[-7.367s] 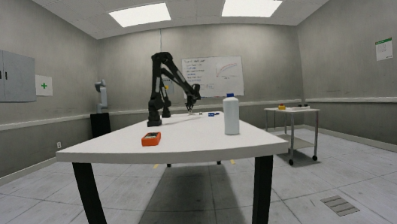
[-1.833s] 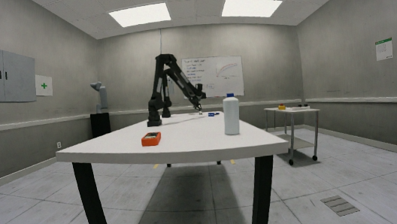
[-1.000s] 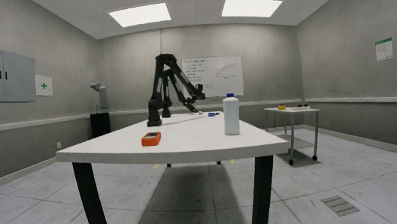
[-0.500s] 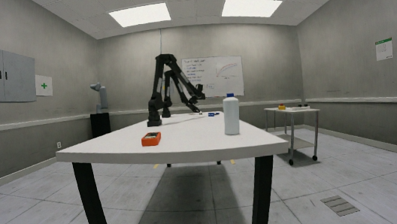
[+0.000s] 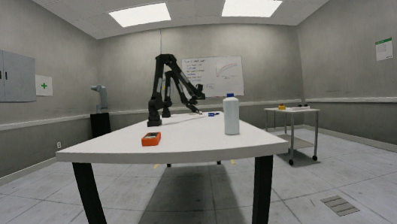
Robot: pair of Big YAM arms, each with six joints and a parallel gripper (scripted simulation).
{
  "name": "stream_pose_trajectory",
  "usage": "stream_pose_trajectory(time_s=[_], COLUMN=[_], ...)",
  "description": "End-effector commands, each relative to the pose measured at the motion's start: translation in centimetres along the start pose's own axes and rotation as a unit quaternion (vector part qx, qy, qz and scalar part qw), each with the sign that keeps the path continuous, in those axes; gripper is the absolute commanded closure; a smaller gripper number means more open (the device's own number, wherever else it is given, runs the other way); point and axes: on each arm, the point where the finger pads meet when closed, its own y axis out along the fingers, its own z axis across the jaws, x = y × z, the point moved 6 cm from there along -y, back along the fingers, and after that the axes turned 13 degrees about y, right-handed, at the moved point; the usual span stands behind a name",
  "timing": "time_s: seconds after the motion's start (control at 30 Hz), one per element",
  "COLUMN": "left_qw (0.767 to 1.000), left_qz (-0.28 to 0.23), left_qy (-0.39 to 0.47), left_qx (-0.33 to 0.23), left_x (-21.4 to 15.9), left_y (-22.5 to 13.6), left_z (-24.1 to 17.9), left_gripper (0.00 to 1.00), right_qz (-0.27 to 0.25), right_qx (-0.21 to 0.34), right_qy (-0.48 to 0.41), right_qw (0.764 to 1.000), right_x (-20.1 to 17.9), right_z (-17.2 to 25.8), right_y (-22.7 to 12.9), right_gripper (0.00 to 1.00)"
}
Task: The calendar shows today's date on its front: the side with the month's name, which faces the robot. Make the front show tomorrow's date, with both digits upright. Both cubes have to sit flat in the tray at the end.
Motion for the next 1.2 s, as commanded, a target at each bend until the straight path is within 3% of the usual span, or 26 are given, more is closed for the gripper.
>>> stream_pose_trajectory(time_s=[0.0,0.07,0.1,0.43,0.63,1.17], left_qw=[1.0,1.0,1.0,0.999,0.999,0.985], left_qz=[-0.022,-0.022,-0.022,-0.025,-0.023,0.103], left_qy=[0.014,0.014,0.014,0.019,0.038,0.137], left_qx=[0.012,0.012,0.012,0.018,0.015,-0.038], left_x=[2.1,2.1,2.1,6.7,7.4,8.4], left_y=[0.7,0.7,0.7,-3.4,-3.6,-2.7], left_z=[1.3,1.3,1.3,2.3,2.4,2.3], left_gripper=[0.8,0.8,0.75,0.75,0.75,0.75], right_qz=[-0.021,-0.021,-0.021,-0.021,-0.022,-0.01], right_qx=[0.009,0.009,0.009,0.009,0.012,-0.056], right_qy=[-0.033,-0.033,-0.033,-0.033,-0.031,0.015], right_qw=[0.999,0.999,0.999,0.999,0.999,0.998], right_x=[3.3,3.3,3.3,3.3,3.6,7.7], right_z=[-0.4,-0.4,-0.4,-0.4,-0.1,3.9], right_y=[1.1,1.1,1.1,1.1,1.2,3.3], right_gripper=[0.0,0.0,0.0,0.0,0.0,0.0])
